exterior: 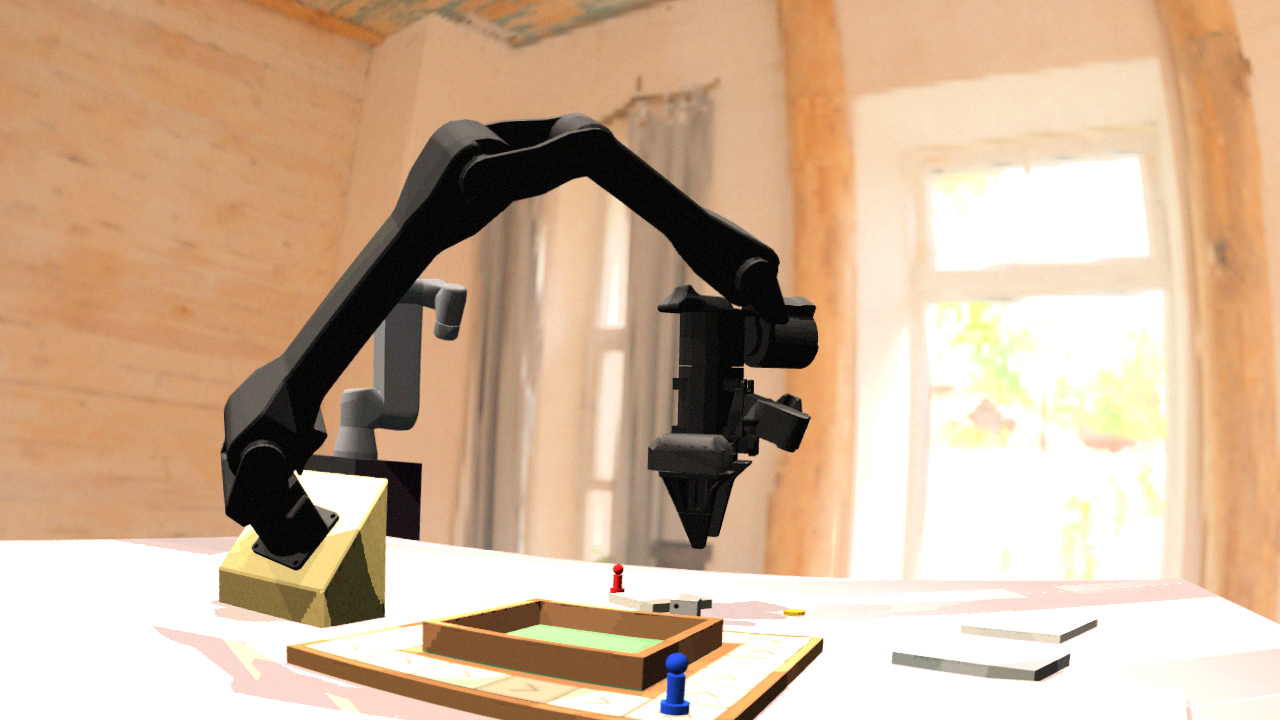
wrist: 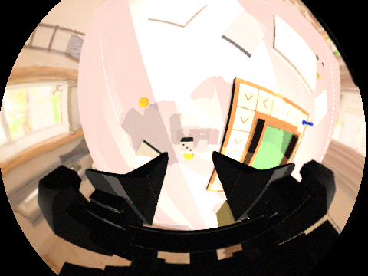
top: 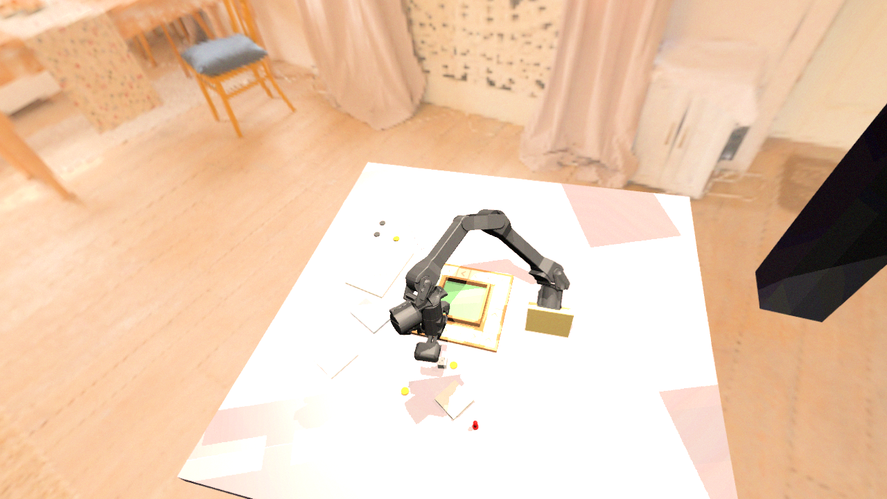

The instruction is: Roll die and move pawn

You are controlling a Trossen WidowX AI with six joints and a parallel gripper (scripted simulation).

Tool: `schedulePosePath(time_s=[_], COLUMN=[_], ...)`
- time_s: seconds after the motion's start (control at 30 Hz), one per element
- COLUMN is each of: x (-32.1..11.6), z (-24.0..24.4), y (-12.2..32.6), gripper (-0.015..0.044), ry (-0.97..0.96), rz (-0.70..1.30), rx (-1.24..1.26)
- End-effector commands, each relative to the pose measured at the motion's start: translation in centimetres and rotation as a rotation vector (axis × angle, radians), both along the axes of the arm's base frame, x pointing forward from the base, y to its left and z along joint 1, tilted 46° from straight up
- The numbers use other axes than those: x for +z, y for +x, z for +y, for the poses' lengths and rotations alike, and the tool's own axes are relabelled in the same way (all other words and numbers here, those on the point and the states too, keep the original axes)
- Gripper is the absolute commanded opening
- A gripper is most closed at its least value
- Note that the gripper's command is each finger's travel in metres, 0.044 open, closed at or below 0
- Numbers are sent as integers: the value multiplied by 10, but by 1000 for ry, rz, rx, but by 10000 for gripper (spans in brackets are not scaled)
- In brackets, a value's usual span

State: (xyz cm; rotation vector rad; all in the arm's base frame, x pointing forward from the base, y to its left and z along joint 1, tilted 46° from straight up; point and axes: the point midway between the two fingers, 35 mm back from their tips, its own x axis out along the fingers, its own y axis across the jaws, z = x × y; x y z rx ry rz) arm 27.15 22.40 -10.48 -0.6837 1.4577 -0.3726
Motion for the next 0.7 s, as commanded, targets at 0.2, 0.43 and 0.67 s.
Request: schedulePosePath(time_s=[0.2,0.43,0.67], x=[-12,-28,-37], z=[-1,-16,-25], y=[-20,-17,-15], gripper=[275,275,275], ry=[-112,-113,-113], rz=[15,14,14], rx=[58,58,58])
